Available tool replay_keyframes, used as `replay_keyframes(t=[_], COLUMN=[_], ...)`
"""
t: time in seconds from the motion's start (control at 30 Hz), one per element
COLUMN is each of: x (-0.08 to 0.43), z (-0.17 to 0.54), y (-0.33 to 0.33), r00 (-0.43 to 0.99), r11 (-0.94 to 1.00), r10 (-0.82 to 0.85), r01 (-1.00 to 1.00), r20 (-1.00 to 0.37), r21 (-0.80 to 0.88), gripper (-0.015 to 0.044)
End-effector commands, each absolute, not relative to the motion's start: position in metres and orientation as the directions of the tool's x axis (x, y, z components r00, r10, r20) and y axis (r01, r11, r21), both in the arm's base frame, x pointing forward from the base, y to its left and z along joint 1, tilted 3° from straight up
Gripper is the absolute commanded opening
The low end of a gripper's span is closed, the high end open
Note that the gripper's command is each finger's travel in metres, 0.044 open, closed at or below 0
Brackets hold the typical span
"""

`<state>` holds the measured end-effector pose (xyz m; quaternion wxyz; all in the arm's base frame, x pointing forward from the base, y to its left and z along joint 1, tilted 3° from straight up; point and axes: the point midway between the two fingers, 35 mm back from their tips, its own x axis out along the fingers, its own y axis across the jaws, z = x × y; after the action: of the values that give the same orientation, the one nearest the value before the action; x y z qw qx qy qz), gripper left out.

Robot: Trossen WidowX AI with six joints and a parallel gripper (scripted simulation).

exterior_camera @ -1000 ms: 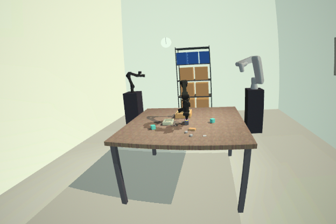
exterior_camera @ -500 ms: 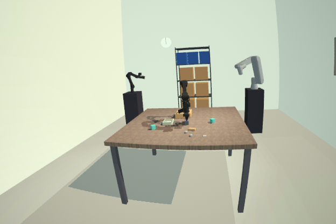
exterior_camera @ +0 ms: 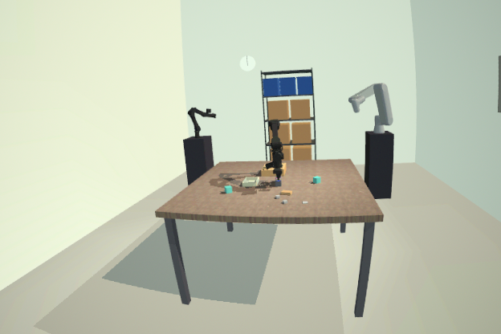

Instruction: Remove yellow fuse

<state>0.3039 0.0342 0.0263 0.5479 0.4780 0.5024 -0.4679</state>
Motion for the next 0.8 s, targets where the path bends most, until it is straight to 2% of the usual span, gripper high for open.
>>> replay_keyframes(t=[0.0, 0.77], x=[0.304, 0.304], z=[0.0264, 0.0358], y=[0.0342, 0.0344], r00=[0.058, 0.058], r11=[0.105, 0.107], r10=[-0.032, -0.034], r01=[0.993, 0.993], r20=[-0.998, -0.998], r21=[0.054, 0.054], gripper=[0.0001, 0.0])
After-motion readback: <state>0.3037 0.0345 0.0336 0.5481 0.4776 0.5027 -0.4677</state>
